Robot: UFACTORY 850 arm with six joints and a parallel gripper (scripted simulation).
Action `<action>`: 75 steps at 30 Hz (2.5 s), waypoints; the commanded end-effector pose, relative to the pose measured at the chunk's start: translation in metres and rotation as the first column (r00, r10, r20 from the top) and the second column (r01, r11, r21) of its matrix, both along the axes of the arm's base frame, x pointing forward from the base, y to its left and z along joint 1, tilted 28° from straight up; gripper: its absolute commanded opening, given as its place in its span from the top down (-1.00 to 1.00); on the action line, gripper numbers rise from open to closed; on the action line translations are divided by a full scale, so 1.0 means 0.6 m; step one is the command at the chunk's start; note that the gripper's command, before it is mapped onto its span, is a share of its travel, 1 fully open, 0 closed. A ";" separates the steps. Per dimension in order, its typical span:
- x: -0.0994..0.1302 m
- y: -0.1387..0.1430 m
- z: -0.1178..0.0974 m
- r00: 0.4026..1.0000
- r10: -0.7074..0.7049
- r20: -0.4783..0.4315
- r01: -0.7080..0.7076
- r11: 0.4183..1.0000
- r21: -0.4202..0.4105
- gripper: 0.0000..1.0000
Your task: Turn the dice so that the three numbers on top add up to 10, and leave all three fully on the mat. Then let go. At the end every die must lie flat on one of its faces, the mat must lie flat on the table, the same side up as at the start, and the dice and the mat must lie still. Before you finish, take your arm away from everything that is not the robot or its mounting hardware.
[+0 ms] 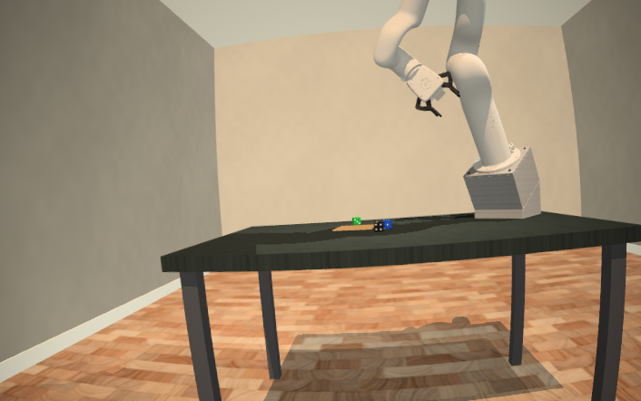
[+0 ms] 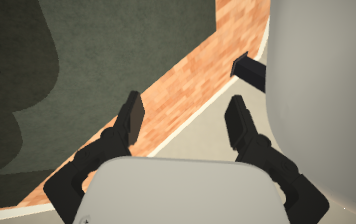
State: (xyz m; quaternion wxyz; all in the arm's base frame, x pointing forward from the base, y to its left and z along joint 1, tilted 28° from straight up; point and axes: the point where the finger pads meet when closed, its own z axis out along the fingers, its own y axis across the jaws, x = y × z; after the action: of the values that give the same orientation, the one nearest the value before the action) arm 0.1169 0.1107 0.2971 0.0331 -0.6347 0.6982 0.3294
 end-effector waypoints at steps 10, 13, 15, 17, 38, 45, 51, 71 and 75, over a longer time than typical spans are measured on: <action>0.111 0.015 0.003 0.966 -0.256 -0.031 0.256 0.967 -0.008 -1.00; 0.155 0.016 0.001 0.935 -0.353 -0.046 0.352 0.936 -0.015 -1.00; 0.206 0.014 -0.004 0.886 -0.460 -0.065 0.459 0.888 -0.027 -1.00; 0.241 0.010 -0.010 0.843 -0.532 -0.079 0.530 0.847 -0.038 -1.00; 0.541 -0.101 -0.132 0.194 -0.966 -0.171 0.946 0.231 -0.229 -1.00; 0.614 -0.162 -0.199 -0.077 -0.983 -0.164 0.949 -0.021 -0.316 -1.00; 0.666 -0.228 -0.275 -0.332 -0.934 -0.133 0.881 -0.256 -0.398 -1.00; 0.687 -0.268 -0.323 -0.469 -0.877 -0.104 0.812 -0.381 -0.442 -1.00; 0.688 -0.267 -0.325 -0.469 -0.877 -0.104 0.812 -0.381 -0.443 -1.00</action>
State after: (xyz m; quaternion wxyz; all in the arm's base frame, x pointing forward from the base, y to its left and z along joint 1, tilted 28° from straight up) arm 0.5288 -0.0496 0.1028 0.0873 0.3247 0.9133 0.2297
